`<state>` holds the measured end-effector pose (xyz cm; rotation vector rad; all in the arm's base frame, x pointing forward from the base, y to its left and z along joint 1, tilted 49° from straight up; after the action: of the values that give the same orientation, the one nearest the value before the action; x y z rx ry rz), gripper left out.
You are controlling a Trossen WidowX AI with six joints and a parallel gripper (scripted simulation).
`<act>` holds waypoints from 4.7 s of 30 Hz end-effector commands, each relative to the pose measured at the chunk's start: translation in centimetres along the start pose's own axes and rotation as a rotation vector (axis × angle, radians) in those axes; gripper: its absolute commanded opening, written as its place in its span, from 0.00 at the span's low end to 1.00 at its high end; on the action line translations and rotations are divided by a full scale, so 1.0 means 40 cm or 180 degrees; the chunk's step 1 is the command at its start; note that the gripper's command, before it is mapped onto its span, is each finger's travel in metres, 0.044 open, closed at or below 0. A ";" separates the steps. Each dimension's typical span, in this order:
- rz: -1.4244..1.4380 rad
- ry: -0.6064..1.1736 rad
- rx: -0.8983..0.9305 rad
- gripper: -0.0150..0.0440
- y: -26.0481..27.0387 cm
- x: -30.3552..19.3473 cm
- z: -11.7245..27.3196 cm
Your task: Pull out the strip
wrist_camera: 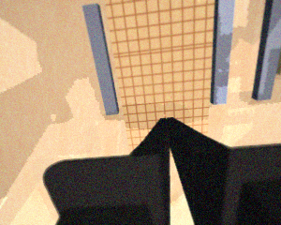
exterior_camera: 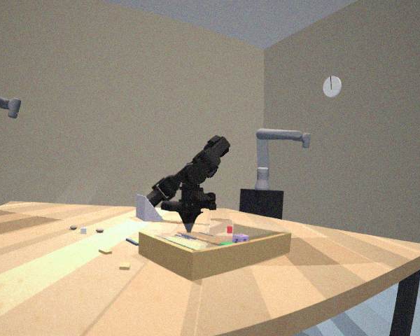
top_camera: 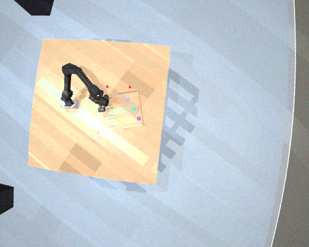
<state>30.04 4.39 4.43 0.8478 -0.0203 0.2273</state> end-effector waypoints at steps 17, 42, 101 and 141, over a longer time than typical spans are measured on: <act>-0.0007 0.0052 -0.0006 0.25 -0.007 -0.085 -0.009; -0.0011 0.0057 -0.0007 0.25 -0.015 -0.179 -0.008; -0.0018 0.0063 -0.0009 0.25 -0.027 -0.336 -0.005; -0.0250 0.0052 -0.0014 1.00 -0.007 -0.047 0.117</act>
<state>27.58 0.19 6.77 0.8360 0.0315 0.1669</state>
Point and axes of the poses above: the point midway between the two fingers, 35 mm back from their tips, its own z axis back along the fingers, its own y axis across the jaws, x = y × z, the point moved 5 cm from there along z, back along the fingers, and after that the axes turned 4 degrees about -z, right-handed, at the moved point
